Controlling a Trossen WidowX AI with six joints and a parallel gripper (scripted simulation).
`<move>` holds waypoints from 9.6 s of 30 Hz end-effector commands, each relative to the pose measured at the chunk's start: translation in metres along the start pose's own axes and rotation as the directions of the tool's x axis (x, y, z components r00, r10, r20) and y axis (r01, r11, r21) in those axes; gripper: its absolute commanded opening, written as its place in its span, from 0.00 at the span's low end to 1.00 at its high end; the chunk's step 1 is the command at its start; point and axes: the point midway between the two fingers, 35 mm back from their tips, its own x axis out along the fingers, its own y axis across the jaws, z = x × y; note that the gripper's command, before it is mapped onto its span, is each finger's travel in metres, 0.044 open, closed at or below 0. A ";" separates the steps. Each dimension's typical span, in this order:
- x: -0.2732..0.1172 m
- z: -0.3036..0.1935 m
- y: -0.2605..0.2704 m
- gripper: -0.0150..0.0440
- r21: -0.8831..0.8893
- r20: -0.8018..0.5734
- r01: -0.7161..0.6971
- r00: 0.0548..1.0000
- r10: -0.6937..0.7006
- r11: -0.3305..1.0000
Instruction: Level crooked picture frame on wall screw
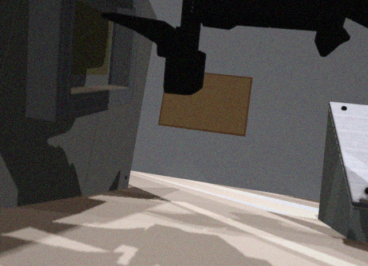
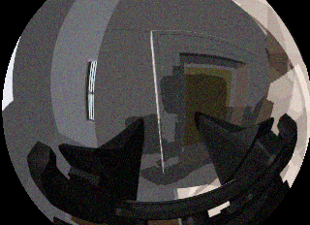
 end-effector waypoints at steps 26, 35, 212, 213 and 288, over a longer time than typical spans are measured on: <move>0.002 -0.001 0.001 0.69 0.006 -0.006 -0.003 1.000 0.003 1.000; 0.002 -0.002 0.001 0.56 0.006 -0.006 -0.003 1.000 0.003 1.000; 0.002 0.006 0.002 0.25 0.066 -0.010 0.005 1.000 -0.005 0.998; 0.002 0.006 0.002 0.25 0.079 -0.010 0.005 1.000 -0.005 0.997; -0.065 0.001 0.003 0.69 0.117 -0.006 0.002 1.000 -0.002 0.993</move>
